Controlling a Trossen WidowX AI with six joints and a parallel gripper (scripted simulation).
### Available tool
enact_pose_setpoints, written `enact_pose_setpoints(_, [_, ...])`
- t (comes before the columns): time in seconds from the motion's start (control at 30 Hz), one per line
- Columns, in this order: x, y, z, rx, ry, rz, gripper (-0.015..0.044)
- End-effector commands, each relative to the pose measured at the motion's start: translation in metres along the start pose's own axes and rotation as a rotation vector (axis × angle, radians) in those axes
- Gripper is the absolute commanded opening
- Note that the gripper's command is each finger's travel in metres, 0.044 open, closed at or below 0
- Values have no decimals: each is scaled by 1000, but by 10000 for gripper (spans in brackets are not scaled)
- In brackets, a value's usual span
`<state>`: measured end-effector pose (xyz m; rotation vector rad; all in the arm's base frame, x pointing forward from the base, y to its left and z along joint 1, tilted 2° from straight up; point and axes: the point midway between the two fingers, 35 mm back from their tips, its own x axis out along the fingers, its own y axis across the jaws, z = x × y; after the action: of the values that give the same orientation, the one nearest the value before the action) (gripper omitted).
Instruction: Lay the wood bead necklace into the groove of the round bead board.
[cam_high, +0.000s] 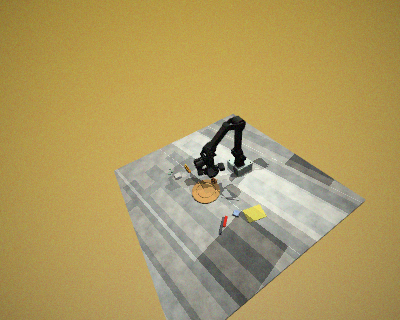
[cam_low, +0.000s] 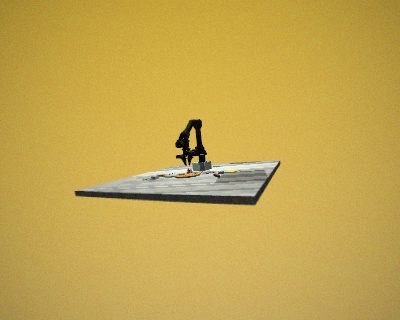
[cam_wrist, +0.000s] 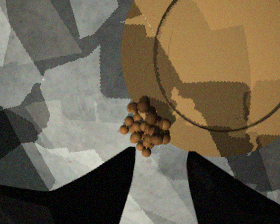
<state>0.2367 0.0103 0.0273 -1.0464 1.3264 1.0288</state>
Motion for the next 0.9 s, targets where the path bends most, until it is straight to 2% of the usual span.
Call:
enact_pose_setpoints(0.0, [3,-1,0,0,0,-2,160])
enact_pose_setpoints(0.6, [31,3,-2,-6,6,7,160])
enact_pose_setpoints(0.87, [32,3,-2,-6,6,7,160])
